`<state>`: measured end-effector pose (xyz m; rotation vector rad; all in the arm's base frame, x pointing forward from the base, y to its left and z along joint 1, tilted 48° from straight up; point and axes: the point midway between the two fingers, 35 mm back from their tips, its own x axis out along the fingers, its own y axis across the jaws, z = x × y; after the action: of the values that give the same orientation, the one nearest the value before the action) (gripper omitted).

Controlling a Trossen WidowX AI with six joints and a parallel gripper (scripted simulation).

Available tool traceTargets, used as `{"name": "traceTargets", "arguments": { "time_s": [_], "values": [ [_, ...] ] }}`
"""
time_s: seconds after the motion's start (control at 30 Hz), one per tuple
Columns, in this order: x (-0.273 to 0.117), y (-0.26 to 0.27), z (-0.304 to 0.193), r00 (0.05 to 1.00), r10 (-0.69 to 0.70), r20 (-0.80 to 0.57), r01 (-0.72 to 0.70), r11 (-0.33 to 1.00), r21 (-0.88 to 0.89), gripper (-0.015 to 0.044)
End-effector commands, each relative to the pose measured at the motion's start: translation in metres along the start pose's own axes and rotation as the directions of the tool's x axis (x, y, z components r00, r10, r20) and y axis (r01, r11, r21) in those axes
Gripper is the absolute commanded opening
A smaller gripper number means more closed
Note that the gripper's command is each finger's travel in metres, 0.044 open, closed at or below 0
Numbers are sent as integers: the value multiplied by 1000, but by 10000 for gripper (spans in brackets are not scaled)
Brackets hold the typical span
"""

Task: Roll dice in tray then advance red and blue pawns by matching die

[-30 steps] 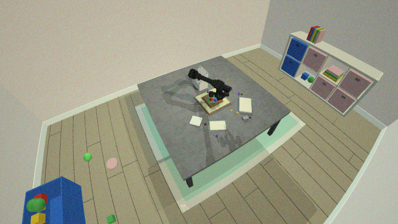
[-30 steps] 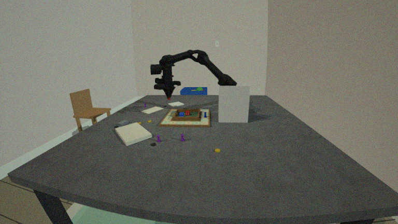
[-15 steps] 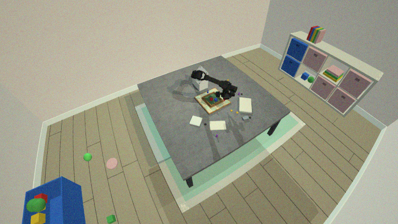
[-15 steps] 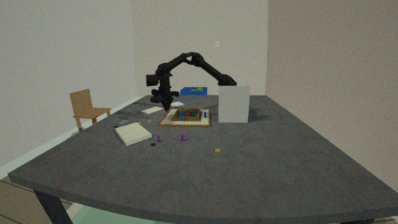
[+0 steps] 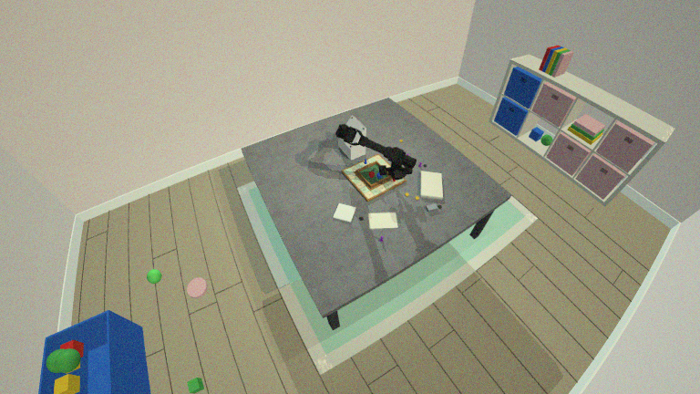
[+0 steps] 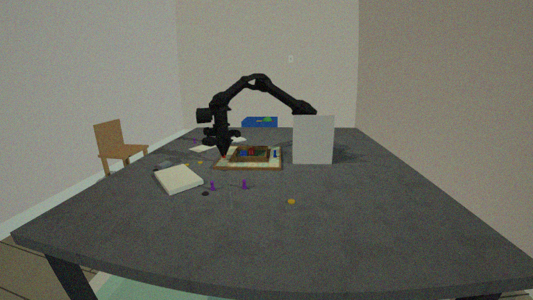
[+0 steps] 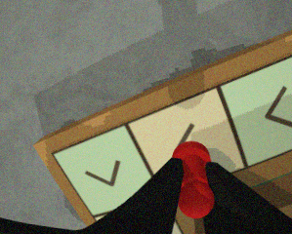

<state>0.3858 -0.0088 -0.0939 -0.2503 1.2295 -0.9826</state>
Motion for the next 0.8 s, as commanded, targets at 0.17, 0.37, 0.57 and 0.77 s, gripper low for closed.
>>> {"name": "traceTargets", "arguments": {
  "time_s": [0.17, 0.37, 0.57, 0.77],
  "values": [
    [11, 0, 0, 1000, -3, 6, 3, 1000, -8, 0],
    [11, 0, 1, 1000, 2, 4, -2, 1000, 2, 79],
    [11, 0, 1, 1000, 2, 4, -2, 1000, 2, 236],
    [11, 0, 1, 1000, 2, 4, -2, 1000, 2, 394]
  ]
}}
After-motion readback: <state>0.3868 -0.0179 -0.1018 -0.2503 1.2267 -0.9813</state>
